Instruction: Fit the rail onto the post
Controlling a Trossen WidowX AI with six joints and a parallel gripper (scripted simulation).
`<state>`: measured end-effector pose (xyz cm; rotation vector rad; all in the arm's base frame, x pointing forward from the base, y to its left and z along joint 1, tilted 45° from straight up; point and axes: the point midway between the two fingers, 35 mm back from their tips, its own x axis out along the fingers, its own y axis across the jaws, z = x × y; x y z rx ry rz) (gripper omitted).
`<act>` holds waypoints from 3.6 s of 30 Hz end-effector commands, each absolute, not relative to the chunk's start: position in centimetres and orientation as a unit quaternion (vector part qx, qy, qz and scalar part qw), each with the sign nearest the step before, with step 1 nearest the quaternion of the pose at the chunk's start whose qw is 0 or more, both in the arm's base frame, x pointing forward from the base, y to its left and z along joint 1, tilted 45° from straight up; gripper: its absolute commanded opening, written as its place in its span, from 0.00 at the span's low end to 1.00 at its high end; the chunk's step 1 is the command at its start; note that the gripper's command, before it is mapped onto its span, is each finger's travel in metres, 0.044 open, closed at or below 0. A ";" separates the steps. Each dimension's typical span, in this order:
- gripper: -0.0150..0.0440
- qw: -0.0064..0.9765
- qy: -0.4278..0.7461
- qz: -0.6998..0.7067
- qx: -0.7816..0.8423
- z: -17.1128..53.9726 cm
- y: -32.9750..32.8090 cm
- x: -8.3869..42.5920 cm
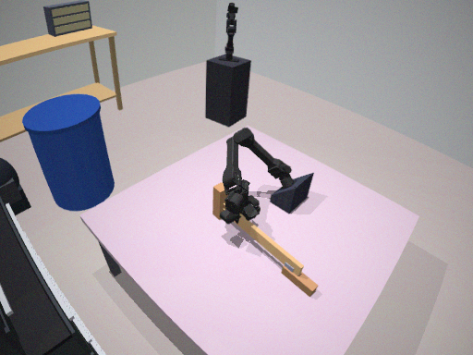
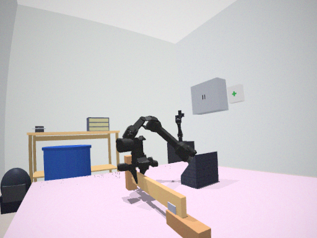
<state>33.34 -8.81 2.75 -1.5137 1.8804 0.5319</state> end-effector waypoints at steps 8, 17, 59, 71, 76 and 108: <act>0.25 0.328 0.717 0.204 -0.580 3.1 -8.9 33.3; 0.25 0.328 0.717 0.204 -0.580 3.3 -9.1 33.2; 0.25 0.328 0.717 0.204 -0.580 4.2 -10.0 32.9; 0.25 0.328 0.717 0.204 -0.580 4.5 -10.3 32.8; 0.25 0.328 0.717 0.204 -0.580 4.6 -10.4 32.8; 0.25 0.328 0.717 0.204 -0.580 5.3 -11.1 32.5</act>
